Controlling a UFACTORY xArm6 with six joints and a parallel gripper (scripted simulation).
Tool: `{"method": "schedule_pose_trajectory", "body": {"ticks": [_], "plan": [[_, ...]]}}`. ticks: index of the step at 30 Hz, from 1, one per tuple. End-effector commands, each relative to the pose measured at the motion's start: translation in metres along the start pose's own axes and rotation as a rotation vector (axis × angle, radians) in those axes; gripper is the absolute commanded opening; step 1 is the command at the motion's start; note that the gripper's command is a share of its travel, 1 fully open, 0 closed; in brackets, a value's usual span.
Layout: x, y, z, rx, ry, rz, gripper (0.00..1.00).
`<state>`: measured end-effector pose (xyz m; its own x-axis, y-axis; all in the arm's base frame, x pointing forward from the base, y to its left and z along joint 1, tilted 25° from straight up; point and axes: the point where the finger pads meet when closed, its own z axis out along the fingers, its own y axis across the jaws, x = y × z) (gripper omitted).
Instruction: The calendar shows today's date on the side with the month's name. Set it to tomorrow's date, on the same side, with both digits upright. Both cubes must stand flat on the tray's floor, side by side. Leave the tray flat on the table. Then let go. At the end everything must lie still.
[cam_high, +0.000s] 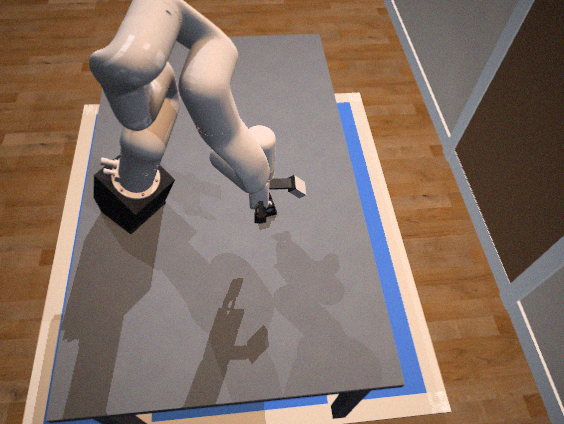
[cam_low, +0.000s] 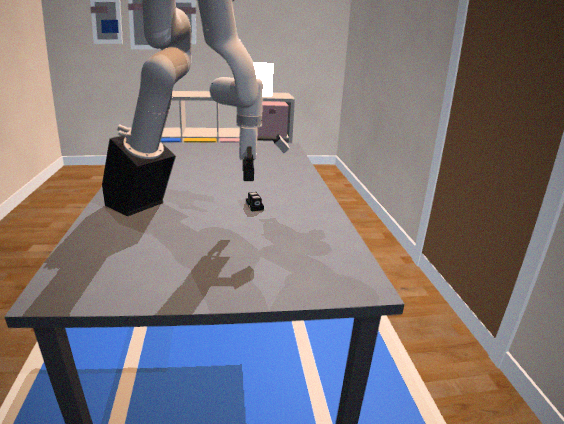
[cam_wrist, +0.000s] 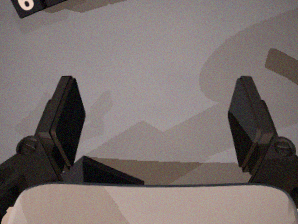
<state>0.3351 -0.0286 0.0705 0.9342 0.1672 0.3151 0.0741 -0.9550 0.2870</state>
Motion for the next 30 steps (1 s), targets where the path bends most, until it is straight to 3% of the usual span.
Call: {"method": "schedule_pose_trajectory", "body": {"ticks": [1,2,15,18,19,30], "plan": [[0.003,-0.003,0.001,0.008,-0.007,-0.084,1.00],[0.005,-0.008,0.004,0.008,-0.008,-0.196,1.00],[0.013,-0.026,0.011,0.010,-0.009,-0.575,1.00],[0.013,-0.026,0.011,0.010,-0.009,-0.578,1.00],[0.015,-0.032,0.013,0.010,-0.009,-0.691,1.00],[0.021,-0.047,0.020,0.010,-0.006,-1.004,1.00]]}}
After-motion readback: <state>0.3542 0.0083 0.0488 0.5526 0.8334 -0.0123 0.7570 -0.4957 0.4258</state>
